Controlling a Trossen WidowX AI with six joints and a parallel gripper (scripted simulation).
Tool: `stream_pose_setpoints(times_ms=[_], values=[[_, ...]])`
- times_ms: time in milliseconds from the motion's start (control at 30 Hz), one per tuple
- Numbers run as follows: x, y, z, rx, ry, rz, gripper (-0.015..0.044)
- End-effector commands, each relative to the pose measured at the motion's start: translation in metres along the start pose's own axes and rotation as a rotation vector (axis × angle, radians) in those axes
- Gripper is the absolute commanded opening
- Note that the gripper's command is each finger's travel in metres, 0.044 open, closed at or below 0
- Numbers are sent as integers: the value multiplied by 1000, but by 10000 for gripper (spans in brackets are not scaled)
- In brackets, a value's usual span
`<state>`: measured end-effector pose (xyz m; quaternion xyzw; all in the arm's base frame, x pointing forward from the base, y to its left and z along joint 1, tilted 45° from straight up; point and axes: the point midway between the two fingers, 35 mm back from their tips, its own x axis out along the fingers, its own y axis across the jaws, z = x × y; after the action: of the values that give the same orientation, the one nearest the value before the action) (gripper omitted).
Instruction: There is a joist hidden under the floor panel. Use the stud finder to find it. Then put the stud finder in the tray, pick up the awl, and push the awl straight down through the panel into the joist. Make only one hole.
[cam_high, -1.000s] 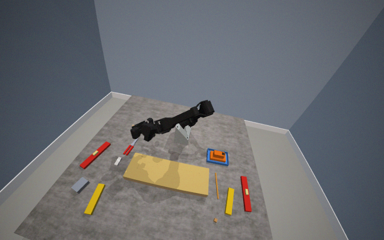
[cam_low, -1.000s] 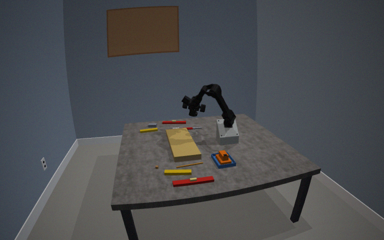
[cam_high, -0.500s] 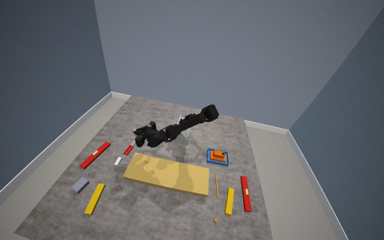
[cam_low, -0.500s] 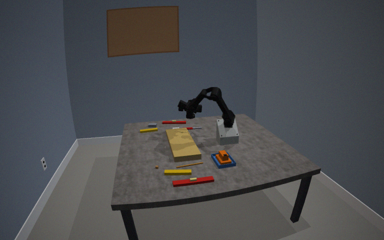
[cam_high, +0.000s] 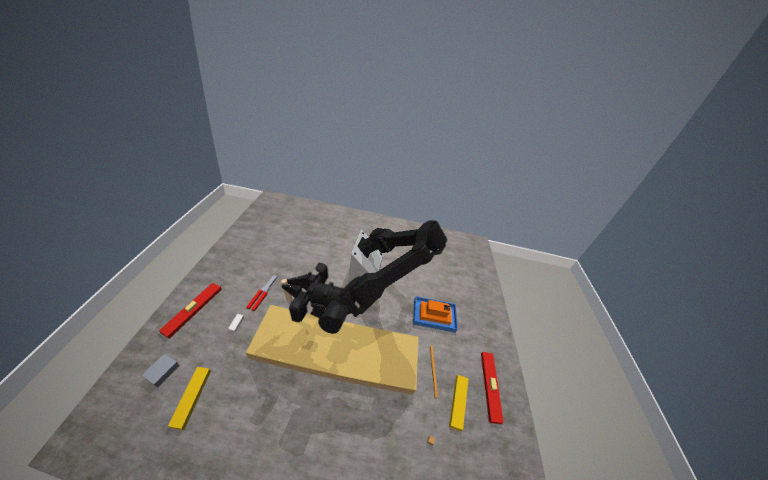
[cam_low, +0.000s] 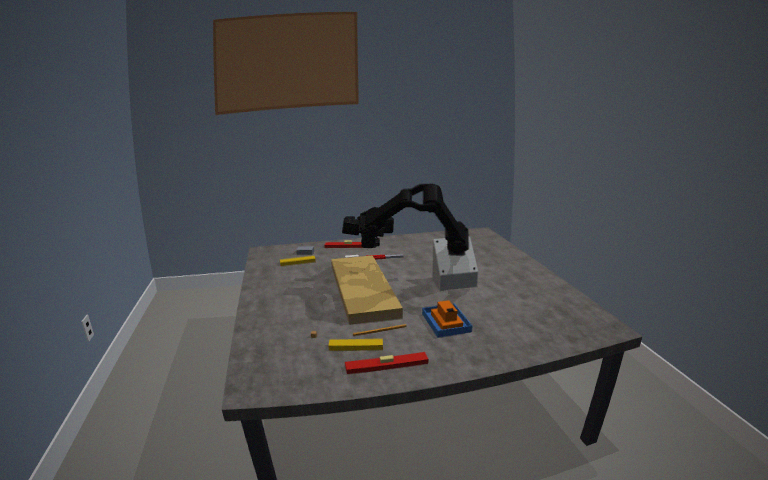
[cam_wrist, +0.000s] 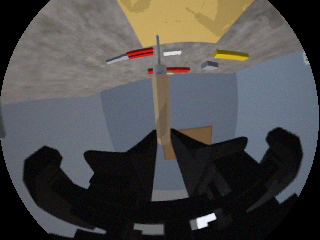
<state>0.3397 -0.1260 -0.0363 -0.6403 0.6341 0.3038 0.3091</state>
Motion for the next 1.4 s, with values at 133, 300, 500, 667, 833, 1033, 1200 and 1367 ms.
stream_pose_setpoints(times_ms=[133, 300, 500, 667, 833, 1033, 1200, 1367], values=[[-52, -20, 9, -15, 61, -33, 0], [-86, -27, 17, -30, 96, -58, 0], [-127, -31, 25, -48, 137, -98, 0], [-153, -32, 30, -57, 164, -124, 0], [-154, -32, 30, -58, 165, -125, 0], [-154, -31, 35, -58, 164, -125, 0], [-153, -31, 40, -58, 164, -125, 0], [-152, -31, 45, -58, 163, -125, 0]])
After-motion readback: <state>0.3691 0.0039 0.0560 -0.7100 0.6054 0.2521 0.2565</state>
